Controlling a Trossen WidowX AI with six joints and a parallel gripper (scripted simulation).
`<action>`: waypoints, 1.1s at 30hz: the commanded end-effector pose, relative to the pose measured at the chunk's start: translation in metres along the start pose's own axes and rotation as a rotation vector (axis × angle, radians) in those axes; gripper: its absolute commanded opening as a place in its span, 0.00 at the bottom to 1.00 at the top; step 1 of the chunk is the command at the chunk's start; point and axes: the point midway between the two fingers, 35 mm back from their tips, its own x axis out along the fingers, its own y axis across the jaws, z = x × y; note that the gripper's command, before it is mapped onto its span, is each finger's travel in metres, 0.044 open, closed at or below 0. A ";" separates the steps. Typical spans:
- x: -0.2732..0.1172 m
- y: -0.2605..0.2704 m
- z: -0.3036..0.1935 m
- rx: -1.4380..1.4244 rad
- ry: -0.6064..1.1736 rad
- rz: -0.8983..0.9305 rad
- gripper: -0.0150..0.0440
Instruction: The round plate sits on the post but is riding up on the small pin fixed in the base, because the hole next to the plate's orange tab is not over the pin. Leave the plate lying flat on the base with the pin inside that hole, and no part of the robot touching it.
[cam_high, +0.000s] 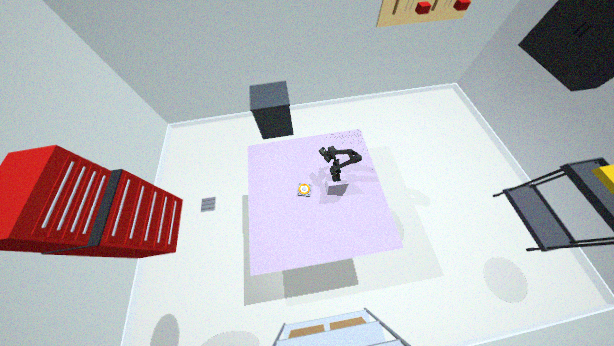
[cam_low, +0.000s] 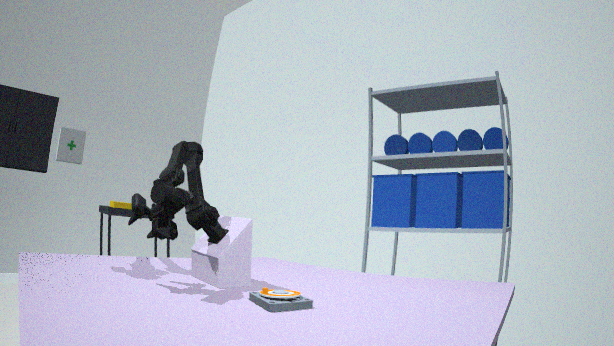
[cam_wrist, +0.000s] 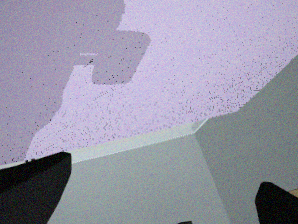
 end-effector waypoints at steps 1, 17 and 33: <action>-0.001 0.000 0.003 0.000 -0.012 0.001 0.89; -0.083 0.002 0.145 -0.022 -0.553 0.176 0.25; -0.236 0.090 0.222 -0.017 -0.780 0.453 0.25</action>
